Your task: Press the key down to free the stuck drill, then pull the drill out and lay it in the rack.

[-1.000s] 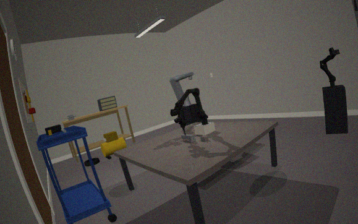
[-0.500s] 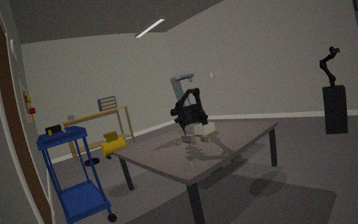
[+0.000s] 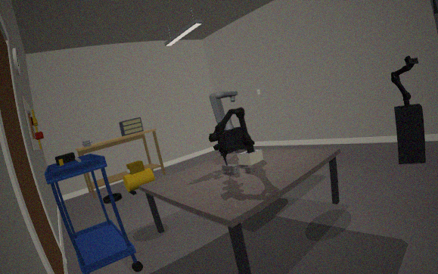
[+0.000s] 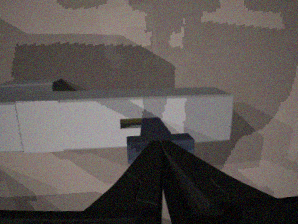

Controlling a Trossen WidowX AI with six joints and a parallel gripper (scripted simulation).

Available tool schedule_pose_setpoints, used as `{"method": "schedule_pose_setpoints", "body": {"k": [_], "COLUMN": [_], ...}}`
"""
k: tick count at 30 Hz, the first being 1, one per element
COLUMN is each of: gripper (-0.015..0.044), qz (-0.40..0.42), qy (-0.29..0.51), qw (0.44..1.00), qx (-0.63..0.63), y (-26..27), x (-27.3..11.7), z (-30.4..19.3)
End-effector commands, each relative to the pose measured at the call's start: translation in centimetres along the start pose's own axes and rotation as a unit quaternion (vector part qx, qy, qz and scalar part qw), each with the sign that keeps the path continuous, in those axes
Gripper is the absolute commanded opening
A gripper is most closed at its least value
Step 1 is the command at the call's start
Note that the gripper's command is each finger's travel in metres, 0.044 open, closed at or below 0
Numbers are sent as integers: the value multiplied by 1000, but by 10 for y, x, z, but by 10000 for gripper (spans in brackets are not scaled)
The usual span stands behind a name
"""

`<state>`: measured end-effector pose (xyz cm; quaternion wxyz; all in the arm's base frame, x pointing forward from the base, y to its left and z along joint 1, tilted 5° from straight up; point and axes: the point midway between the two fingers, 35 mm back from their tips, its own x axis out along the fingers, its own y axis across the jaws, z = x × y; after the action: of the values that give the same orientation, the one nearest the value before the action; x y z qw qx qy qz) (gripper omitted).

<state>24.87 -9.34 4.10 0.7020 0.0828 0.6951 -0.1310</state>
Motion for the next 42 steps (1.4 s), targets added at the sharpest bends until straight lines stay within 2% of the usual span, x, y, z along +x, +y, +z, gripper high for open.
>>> {"method": "schedule_pose_setpoints", "body": {"k": [1,23,27,32,37,40,42], "gripper": [0,0,105,236,368,440,440], "qz": [0,0,0,1,1,10,18], "qy": [21,21,21,20,10,9,8], "qw": [1000,1000,1000,1000,1000,989,963], "qx": [0,0,0,0,-10,-150,-270], "y": [1,2,2,1,2,37,66], "x": [18,30,10,-44,-39,-23,-10], "z": [-7,-8,-1,5,9,15,16]}}
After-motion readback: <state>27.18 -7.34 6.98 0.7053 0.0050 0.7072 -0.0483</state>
